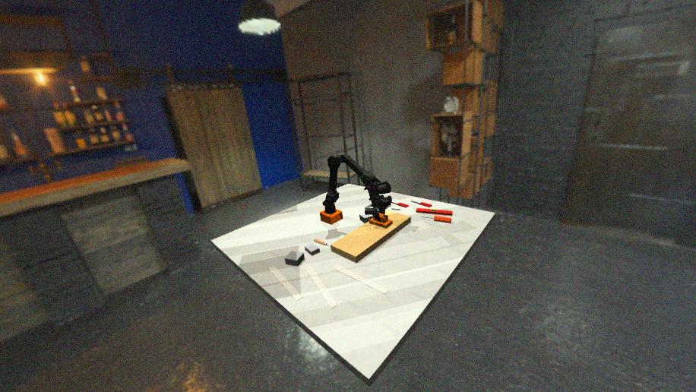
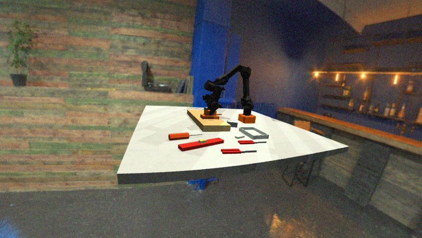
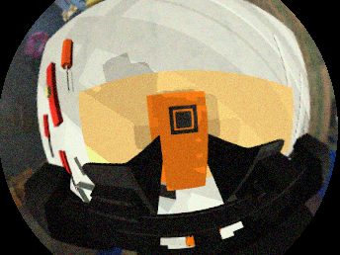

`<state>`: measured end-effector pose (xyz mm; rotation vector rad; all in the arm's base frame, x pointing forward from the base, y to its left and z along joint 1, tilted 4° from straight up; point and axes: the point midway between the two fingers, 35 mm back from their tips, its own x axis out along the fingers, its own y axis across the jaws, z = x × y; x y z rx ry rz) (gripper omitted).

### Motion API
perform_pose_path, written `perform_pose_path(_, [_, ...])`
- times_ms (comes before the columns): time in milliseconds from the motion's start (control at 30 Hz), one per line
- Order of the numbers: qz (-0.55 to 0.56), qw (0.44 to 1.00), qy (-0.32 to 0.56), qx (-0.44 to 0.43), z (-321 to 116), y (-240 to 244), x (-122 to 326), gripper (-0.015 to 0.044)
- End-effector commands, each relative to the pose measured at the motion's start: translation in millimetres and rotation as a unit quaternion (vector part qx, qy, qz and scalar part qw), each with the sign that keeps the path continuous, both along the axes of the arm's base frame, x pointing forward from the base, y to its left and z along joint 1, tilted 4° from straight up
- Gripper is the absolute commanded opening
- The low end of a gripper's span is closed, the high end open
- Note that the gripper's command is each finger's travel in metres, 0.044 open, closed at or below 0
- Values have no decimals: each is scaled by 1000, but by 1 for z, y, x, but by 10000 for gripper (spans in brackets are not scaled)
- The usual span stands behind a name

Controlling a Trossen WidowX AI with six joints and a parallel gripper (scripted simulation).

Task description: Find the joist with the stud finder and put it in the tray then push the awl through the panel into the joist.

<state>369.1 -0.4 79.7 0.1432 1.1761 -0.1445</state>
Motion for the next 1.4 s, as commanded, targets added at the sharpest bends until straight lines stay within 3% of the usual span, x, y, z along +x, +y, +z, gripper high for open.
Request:
perform_pose_path(0, [-5, 1000, 1, -8, -1, -18, -4, 0])
perform_pose_path(1367, [-5, 1000, 2, -14, -3, -129, -27, 0])
